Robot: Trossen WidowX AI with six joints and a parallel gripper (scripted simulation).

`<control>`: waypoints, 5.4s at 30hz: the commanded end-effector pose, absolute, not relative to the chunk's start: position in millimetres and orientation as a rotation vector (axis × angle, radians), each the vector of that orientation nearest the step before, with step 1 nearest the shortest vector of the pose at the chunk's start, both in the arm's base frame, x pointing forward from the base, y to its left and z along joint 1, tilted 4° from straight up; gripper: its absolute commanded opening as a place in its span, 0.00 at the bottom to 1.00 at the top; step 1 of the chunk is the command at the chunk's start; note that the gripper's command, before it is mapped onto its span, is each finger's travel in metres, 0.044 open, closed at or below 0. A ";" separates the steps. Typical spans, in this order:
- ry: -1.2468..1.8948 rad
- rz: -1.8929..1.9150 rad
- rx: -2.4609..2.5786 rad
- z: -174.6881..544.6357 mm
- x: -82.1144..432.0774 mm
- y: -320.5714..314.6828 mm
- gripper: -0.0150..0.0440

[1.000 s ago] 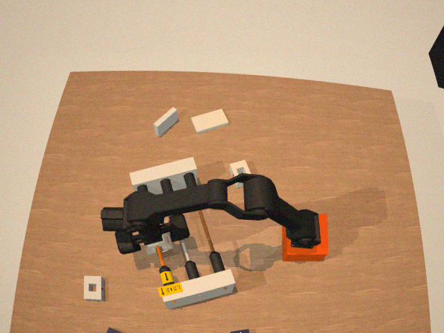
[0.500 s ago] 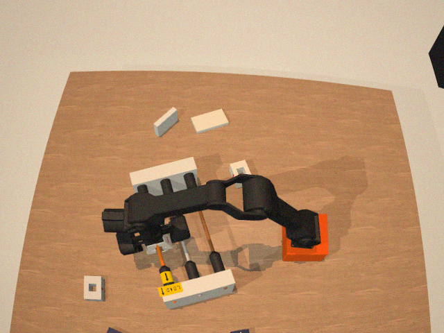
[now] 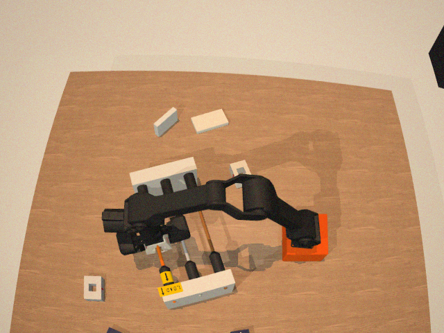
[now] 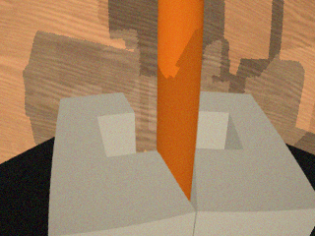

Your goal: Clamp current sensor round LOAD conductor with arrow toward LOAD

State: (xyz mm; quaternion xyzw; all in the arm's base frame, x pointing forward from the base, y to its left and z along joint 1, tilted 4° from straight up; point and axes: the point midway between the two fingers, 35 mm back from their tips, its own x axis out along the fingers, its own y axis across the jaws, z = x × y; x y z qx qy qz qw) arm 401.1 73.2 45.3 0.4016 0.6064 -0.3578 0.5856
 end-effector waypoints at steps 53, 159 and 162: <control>1.413 -0.834 0.937 45.4 401.3 73.2 0.25; 1.391 -0.812 0.961 59.9 400.6 72.0 0.25; 1.391 -0.812 0.961 59.9 400.6 72.0 0.25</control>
